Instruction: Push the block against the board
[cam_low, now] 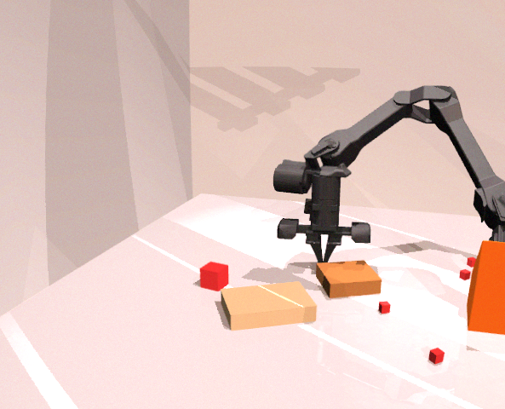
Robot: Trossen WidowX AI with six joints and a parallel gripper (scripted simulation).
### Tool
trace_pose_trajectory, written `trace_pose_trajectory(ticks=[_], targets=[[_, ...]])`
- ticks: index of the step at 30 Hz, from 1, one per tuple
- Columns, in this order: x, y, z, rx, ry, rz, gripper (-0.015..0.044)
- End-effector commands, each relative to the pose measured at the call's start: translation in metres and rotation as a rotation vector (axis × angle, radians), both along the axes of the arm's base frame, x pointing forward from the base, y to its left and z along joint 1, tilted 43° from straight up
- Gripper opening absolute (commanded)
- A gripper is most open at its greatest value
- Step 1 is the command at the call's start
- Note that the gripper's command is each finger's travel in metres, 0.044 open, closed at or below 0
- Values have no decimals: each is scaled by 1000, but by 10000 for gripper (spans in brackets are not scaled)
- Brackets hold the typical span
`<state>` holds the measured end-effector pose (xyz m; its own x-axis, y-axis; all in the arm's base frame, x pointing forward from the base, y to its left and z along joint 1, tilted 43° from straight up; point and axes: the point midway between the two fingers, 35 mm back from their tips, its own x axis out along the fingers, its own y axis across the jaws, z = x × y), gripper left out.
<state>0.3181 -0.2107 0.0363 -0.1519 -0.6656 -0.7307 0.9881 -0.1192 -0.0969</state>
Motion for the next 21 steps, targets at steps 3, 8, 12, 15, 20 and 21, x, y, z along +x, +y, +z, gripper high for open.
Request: trace_pose_trajectory(ticks=[3, 8, 12, 15, 20, 21], targets=[[1, -8, 7, 2, 0, 0, 0], [1, -13, 12, 1, 0, 0, 0], [1, -18, 17, 0, 0, 0, 0], [1, -22, 20, -1, 0, 0, 0], [1, -28, 26, -2, 0, 0, 0], [1, -29, 27, -3, 0, 0, 0]])
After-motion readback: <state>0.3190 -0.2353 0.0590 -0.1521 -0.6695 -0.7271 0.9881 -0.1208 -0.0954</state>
